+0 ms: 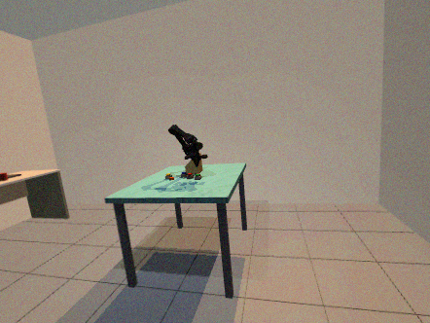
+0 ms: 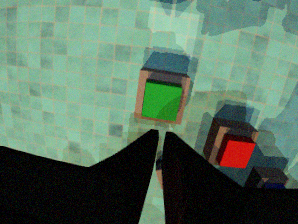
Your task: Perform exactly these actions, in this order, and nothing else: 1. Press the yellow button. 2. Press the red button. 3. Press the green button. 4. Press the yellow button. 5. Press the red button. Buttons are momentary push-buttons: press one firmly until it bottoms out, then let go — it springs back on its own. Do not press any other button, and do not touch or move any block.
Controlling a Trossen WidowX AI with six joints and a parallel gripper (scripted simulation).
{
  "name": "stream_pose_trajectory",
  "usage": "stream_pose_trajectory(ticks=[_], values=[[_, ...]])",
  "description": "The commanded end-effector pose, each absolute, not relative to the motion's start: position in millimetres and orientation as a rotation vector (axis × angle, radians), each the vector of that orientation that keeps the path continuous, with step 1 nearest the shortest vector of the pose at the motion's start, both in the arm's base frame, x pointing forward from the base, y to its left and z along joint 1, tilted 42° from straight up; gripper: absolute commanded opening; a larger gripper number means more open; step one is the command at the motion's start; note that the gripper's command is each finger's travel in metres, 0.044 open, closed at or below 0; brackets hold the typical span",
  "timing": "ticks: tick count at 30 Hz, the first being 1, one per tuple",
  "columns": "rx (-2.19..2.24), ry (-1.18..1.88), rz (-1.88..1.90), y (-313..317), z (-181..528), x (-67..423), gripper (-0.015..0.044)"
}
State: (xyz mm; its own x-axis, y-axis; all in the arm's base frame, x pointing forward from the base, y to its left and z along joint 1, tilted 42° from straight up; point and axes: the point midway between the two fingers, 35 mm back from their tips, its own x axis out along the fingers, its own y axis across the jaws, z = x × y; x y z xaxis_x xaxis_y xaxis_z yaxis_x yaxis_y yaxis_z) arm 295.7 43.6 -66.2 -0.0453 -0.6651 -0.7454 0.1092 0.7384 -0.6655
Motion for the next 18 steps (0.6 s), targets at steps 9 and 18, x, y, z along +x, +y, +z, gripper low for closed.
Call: stream_pose_trajectory(ticks=[9, 18], values=[[-0.439, 1.502, -0.631, 3.5, 5.8, 306.8, 0.0020], [-0.437, 1.493, -0.625, -93.3, 90.3, 276.6, 0.0020]])
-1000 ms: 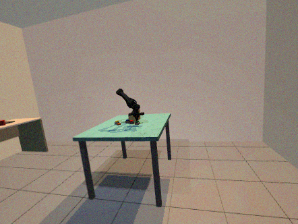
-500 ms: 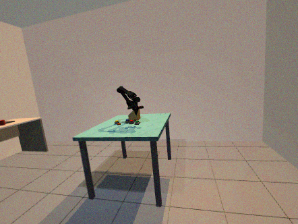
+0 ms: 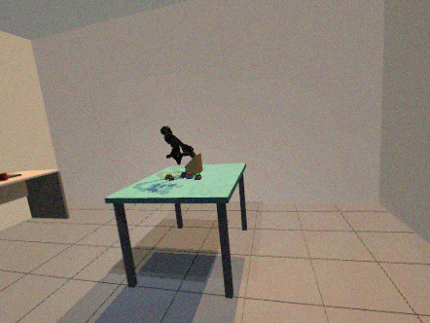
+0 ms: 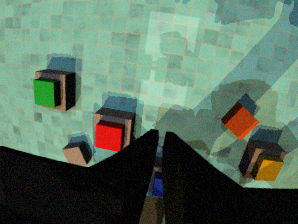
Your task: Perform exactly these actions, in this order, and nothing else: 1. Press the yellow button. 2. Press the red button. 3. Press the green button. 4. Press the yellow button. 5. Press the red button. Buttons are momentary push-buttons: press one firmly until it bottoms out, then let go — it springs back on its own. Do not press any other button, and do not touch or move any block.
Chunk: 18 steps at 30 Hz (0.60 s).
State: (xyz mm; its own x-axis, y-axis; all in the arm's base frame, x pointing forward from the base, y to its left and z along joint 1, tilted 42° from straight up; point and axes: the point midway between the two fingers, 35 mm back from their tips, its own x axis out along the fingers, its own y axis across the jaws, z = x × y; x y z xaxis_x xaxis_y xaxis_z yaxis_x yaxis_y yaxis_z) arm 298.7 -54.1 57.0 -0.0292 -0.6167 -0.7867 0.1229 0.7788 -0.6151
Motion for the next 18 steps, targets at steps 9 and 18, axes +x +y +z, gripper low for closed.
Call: stream_pose_trajectory(ticks=[9, 18], values=[[-0.476, 1.490, -0.676, -157.8, 148.3, 209.4, 0.0020], [-0.473, 1.494, -0.674, -164.9, 140.1, 209.5, 0.0020]])
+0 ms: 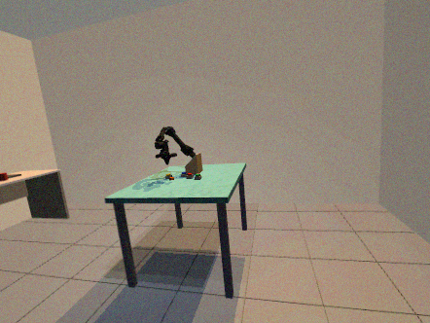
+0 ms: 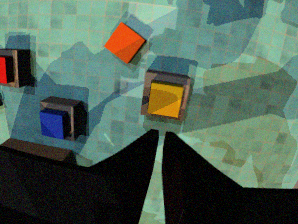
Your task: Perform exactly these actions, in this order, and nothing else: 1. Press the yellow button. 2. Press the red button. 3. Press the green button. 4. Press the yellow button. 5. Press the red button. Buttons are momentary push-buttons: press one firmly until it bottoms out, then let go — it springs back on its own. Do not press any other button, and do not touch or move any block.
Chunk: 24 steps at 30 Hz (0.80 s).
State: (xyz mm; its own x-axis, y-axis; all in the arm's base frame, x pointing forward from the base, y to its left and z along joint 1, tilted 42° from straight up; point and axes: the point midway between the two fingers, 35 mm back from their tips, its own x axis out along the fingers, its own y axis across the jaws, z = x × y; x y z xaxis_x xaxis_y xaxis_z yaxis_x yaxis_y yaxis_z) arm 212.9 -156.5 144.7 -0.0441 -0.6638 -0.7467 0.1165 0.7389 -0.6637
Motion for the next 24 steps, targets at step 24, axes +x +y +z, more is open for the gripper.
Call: stream_pose_trajectory(ticks=[24], values=[[-0.479, 1.490, -0.678, -213.1, 87.9, 205.9, 0.0020]])
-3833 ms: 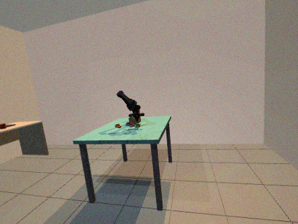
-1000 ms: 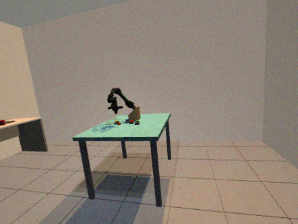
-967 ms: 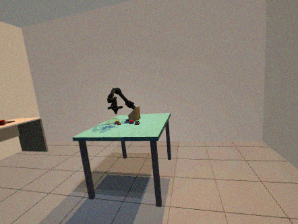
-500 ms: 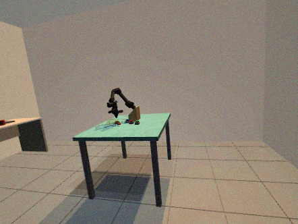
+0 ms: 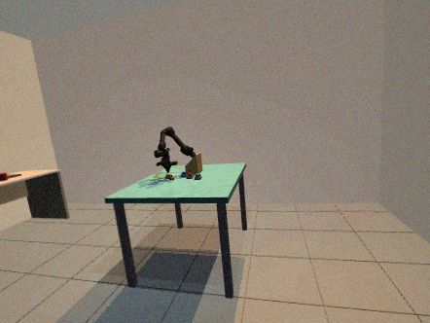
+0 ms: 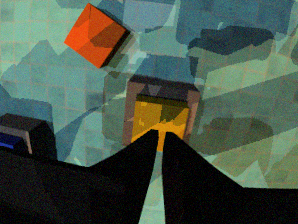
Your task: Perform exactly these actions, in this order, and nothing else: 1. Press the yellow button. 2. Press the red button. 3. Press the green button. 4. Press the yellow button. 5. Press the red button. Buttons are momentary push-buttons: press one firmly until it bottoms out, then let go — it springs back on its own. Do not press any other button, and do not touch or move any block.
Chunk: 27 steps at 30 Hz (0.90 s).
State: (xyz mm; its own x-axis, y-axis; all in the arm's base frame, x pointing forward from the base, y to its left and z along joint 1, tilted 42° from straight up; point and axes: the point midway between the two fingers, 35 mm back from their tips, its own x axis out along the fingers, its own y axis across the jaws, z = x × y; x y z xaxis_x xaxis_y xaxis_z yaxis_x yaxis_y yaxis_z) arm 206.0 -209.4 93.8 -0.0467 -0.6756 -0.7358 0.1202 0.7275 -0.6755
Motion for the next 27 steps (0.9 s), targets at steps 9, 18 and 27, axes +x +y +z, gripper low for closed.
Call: stream_pose_trajectory(ticks=[9, 18, 27], values=[[-0.480, 1.490, -0.679, -221.3, 79.0, 204.7, 0.0020], [-0.480, 1.490, -0.679, -221.3, 79.0, 204.7, 0.0020], [-0.480, 1.490, -0.679, -221.3, 79.0, 204.7, 0.0020]])
